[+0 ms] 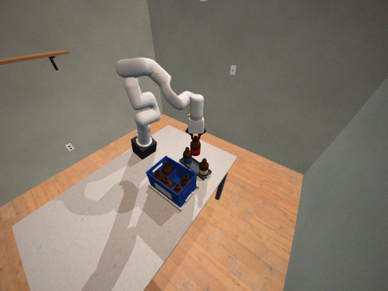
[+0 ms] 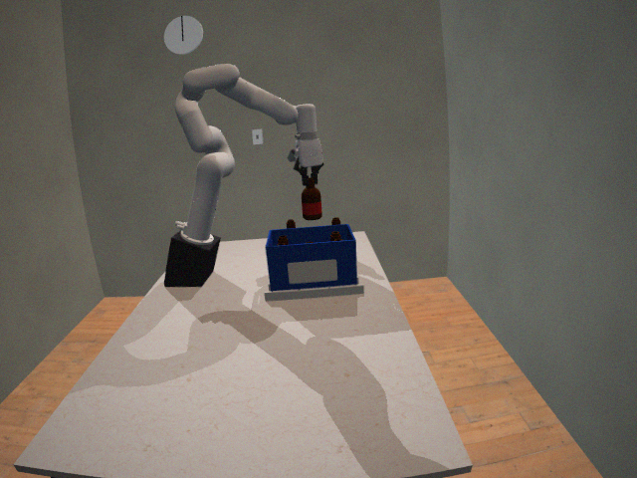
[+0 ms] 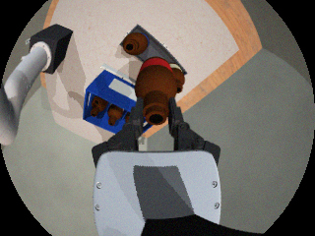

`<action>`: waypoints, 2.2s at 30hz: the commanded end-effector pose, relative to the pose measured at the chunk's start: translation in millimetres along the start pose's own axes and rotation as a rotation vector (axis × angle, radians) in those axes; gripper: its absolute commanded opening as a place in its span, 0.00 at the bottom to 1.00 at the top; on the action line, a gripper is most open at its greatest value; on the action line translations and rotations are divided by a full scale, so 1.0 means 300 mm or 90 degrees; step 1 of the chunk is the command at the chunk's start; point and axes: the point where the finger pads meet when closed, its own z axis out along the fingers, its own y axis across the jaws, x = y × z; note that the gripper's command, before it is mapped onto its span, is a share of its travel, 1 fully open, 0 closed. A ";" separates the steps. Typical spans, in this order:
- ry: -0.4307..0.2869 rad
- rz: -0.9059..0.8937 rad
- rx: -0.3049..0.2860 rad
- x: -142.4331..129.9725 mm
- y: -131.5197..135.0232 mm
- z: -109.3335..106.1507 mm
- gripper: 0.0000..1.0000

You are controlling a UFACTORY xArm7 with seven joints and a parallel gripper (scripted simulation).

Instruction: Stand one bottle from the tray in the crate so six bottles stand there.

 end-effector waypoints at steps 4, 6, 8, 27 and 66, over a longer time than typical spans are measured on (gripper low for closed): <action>-0.001 0.000 -0.003 -0.001 0.004 -0.007 0.00; -0.001 0.000 -0.003 -0.001 0.004 -0.009 0.00; -0.001 0.000 -0.003 -0.001 0.004 -0.014 0.00; -0.001 0.000 -0.003 -0.001 0.004 -0.072 0.00; -0.001 0.000 -0.003 -0.006 -0.001 -0.079 0.00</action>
